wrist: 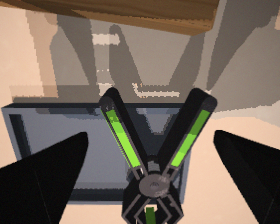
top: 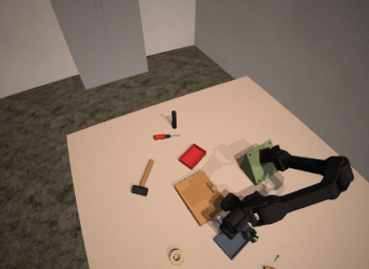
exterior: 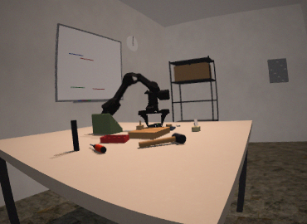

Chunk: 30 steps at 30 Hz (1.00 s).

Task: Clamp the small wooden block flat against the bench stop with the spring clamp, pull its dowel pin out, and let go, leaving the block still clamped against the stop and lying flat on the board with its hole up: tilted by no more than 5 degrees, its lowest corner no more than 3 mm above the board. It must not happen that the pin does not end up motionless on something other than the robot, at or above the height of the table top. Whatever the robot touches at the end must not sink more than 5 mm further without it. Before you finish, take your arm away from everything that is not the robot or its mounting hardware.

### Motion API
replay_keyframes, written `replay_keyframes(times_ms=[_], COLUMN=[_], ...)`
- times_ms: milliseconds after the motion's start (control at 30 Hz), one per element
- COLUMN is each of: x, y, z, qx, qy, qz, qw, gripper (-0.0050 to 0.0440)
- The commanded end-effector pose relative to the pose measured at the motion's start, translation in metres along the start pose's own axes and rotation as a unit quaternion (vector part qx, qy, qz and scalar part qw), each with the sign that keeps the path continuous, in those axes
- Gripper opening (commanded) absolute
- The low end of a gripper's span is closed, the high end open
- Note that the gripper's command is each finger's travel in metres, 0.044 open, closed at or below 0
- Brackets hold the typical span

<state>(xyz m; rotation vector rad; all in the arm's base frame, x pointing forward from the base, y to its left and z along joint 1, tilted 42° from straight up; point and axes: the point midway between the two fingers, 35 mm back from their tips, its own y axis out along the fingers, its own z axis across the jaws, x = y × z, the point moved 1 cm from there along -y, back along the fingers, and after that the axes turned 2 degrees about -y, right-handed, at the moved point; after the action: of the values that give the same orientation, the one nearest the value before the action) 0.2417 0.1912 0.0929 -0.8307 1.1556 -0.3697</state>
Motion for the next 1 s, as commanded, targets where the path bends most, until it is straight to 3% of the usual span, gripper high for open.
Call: replay_keyframes(times_ms=[0,700,967], x=[0.0019,0.0018,0.0011], y=[0.0060,0.0081,0.0075], z=[-0.0022,-0.0022,-0.0021], qx=[-0.004,-0.004,-0.004], qy=[0.006,0.006,0.003], qz=[0.000,0.000,0.001], qw=[1.000,1.000,1.000], gripper=[0.0440,0.0440,0.0360])
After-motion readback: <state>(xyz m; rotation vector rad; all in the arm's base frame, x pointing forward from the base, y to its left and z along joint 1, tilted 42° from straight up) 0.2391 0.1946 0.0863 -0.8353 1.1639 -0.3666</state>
